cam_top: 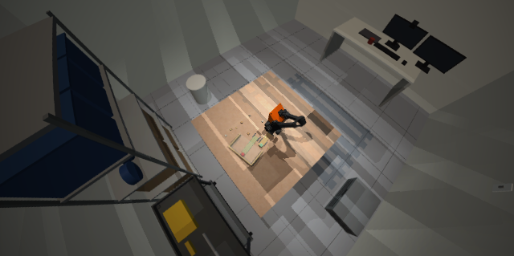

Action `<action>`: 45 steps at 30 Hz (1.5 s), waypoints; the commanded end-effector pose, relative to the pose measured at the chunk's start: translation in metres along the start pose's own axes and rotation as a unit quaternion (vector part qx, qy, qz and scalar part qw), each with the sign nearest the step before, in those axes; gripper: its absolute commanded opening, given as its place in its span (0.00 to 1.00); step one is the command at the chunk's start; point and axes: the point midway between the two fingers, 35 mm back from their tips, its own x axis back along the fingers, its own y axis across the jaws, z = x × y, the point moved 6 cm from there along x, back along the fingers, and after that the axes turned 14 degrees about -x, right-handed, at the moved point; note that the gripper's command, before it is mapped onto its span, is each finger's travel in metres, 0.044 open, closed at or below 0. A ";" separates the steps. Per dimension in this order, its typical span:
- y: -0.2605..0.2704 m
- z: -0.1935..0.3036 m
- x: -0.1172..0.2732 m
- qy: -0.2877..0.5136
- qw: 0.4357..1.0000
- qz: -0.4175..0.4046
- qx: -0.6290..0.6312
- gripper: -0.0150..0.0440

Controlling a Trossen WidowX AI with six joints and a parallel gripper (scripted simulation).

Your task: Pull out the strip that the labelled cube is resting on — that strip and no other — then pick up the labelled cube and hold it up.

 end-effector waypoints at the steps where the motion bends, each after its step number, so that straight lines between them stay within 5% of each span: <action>1: 0.003 -0.013 0.003 -0.002 0.999 0.001 -0.035 0.39; 15: 0.017 -0.061 0.008 -0.003 0.998 0.001 -0.058 1.00; 45: 0.047 -0.163 0.022 -0.005 0.998 0.001 -0.056 1.00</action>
